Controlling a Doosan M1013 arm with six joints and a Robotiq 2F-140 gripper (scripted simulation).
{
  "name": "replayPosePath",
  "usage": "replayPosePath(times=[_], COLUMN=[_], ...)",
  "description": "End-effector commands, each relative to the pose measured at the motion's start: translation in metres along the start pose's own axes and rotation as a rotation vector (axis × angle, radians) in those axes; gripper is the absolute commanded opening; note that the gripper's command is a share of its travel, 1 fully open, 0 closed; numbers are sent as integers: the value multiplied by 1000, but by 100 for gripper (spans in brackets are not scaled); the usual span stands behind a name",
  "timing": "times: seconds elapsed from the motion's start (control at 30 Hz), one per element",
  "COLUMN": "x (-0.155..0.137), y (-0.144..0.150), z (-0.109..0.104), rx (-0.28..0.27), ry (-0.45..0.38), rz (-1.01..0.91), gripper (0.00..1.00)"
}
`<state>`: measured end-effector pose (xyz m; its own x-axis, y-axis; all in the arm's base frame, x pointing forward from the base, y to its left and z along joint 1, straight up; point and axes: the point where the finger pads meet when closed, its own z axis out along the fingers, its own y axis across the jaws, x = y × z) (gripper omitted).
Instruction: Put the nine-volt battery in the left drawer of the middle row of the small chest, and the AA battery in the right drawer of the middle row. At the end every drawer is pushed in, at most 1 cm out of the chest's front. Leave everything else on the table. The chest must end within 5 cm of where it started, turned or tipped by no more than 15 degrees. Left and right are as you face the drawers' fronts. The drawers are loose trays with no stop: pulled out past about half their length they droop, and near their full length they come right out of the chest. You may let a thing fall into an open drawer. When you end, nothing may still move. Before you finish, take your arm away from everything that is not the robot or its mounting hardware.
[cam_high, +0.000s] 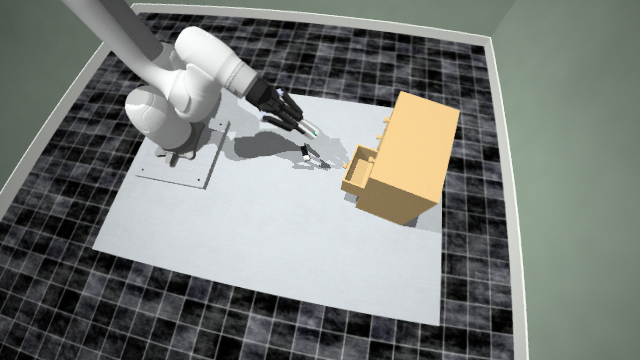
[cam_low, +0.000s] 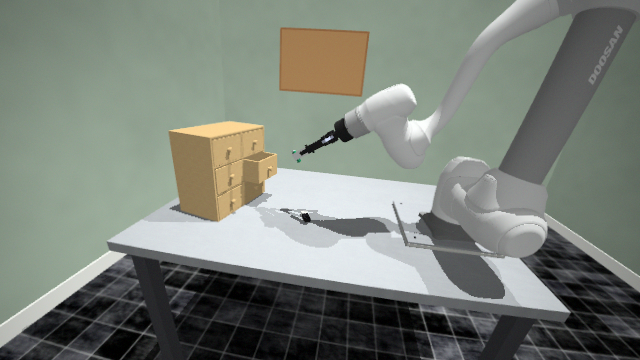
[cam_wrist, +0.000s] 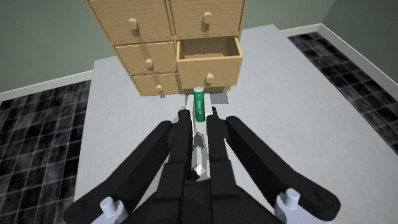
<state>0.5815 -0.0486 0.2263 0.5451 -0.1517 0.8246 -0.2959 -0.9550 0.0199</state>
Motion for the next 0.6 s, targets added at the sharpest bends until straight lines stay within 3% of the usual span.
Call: replayPosePath(times=[0.0,0.57], x=[-2,-5], y=[1,1], z=[1,0], rx=[14,15], ry=[125,237], rz=[9,10], gripper=[6,6])
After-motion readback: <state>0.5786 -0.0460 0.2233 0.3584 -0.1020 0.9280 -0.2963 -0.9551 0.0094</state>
